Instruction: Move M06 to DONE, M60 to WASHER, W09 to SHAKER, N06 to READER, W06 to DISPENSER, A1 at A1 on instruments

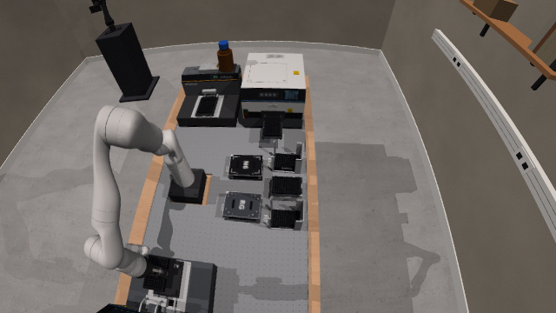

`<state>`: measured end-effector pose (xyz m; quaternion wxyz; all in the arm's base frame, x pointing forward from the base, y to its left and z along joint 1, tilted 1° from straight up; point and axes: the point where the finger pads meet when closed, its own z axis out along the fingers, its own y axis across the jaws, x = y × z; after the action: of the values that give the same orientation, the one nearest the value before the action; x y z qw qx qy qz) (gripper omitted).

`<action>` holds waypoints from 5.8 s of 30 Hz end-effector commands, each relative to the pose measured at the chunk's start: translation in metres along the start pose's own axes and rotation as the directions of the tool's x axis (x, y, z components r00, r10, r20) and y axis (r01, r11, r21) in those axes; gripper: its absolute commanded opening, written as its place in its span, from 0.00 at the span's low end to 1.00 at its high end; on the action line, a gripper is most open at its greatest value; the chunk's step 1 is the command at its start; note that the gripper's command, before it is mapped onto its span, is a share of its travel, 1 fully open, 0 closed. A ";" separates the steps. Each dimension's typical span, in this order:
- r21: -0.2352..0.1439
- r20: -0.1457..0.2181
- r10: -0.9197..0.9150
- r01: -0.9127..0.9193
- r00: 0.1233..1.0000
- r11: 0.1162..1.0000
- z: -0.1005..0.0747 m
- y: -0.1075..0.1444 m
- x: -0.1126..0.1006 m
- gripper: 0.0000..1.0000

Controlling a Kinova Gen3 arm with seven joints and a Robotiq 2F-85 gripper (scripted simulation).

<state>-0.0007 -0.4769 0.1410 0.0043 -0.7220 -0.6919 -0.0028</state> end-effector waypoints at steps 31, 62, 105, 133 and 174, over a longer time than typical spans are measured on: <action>0.000 0.002 0.000 0.000 1.000 1.000 0.039 0.000 0.000 0.94; 0.000 0.002 0.000 0.000 1.000 1.000 0.075 0.000 -0.001 0.94; 0.000 0.002 0.000 0.000 1.000 1.000 0.093 0.000 -0.001 0.94; 0.000 0.002 0.000 0.000 1.000 1.000 0.093 0.000 -0.001 0.94; 0.000 0.002 0.000 0.000 1.000 1.000 0.104 0.000 -0.001 0.94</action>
<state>-0.0008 -0.4759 0.0368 0.0043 -0.7220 -0.6919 -0.0028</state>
